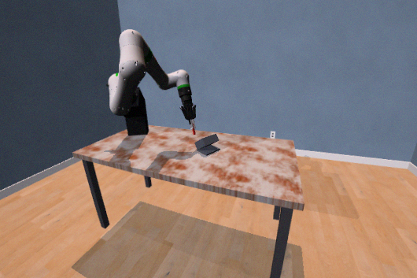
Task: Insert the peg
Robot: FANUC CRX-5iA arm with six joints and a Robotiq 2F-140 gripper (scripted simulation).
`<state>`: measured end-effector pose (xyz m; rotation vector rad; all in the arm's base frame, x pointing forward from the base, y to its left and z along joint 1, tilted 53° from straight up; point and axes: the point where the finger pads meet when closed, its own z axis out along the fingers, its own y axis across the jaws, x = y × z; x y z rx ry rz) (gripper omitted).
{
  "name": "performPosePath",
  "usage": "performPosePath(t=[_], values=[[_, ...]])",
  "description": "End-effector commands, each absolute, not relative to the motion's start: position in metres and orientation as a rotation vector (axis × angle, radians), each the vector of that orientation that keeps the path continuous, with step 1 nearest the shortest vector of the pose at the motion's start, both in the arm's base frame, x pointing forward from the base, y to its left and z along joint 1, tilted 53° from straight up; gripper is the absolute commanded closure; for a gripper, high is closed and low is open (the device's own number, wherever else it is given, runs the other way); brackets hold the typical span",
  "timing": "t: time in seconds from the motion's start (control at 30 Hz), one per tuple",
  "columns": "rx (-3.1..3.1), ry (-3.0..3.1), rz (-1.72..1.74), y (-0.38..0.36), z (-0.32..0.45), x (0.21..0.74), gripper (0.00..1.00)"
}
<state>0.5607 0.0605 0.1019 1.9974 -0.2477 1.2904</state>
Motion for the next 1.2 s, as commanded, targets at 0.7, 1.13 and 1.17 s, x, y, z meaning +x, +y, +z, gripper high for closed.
performPosePath(t=[0.7,1.13,1.17], values=[[1.946,-0.143,1.501,0.128,0.074,0.556,1.0],[1.946,-0.144,1.501,0.116,0.071,0.574,1.0],[1.946,-0.144,1.501,0.114,0.071,0.576,1.0]])
